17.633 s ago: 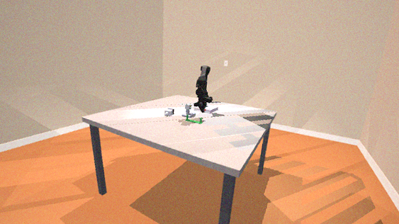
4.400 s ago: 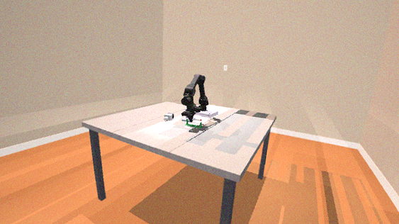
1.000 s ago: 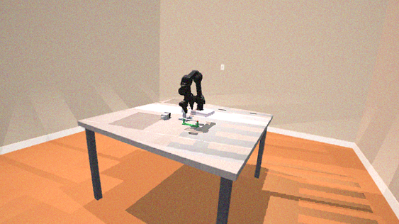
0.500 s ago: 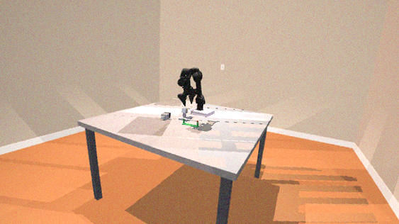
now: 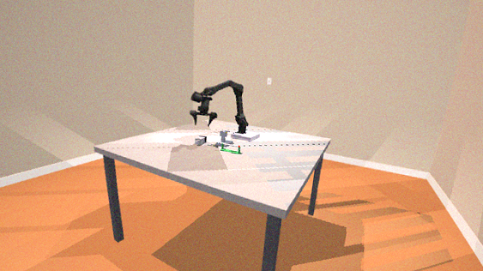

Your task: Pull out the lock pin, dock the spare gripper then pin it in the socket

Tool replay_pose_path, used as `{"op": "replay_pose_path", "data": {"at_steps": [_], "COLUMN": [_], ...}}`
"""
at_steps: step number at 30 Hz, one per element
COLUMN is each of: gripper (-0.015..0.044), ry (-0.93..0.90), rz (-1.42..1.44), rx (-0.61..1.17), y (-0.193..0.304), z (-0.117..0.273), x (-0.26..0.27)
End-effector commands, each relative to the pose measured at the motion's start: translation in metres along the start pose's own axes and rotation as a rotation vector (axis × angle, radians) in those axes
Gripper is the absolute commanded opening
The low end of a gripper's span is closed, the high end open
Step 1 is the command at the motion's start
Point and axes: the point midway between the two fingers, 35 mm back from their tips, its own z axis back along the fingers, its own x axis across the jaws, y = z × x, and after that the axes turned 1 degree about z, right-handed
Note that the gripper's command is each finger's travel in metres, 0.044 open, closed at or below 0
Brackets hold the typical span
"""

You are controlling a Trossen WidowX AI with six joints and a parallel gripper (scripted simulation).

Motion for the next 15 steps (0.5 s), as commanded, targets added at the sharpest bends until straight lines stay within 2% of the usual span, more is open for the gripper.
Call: {"op": "replay_pose_path", "data": {"at_steps": [1,9,15], "gripper": [0.0440,0.0440,0.0440], "ry": [0.057,0.057,0.057], "rz": [-0.157,-0.157,-0.157], "rx": [-0.072,-0.072,-0.072], "y": [0.023,0.020,0.031], "z": [0.008,0.006,-0.020], "x": [-0.017,-0.017,-0.018]}}
